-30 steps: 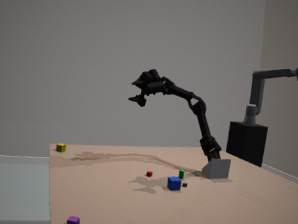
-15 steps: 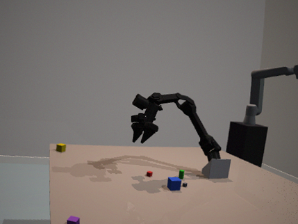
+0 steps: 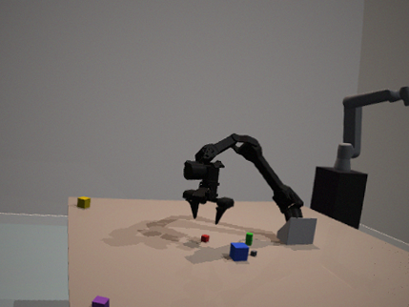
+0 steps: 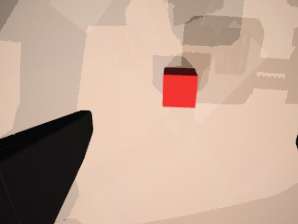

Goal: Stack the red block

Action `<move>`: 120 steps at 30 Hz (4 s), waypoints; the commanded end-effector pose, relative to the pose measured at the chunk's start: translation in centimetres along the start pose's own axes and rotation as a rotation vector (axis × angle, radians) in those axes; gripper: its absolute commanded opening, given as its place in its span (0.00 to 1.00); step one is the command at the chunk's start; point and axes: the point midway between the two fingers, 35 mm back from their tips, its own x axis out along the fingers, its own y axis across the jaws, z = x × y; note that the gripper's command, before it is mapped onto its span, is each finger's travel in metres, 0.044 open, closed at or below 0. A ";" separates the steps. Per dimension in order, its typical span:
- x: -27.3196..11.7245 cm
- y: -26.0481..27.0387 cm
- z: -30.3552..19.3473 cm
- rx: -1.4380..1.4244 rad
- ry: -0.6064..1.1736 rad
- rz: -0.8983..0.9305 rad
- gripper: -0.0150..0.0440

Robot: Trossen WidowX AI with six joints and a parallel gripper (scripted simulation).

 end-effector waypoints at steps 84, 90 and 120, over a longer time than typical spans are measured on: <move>3.4 0.4 -0.3 -0.020 0.015 -0.002 0.25; 0.4 0.4 -0.3 -0.020 0.015 -0.001 0.25; -5.7 4.9 -2.0 -0.024 0.007 0.008 0.25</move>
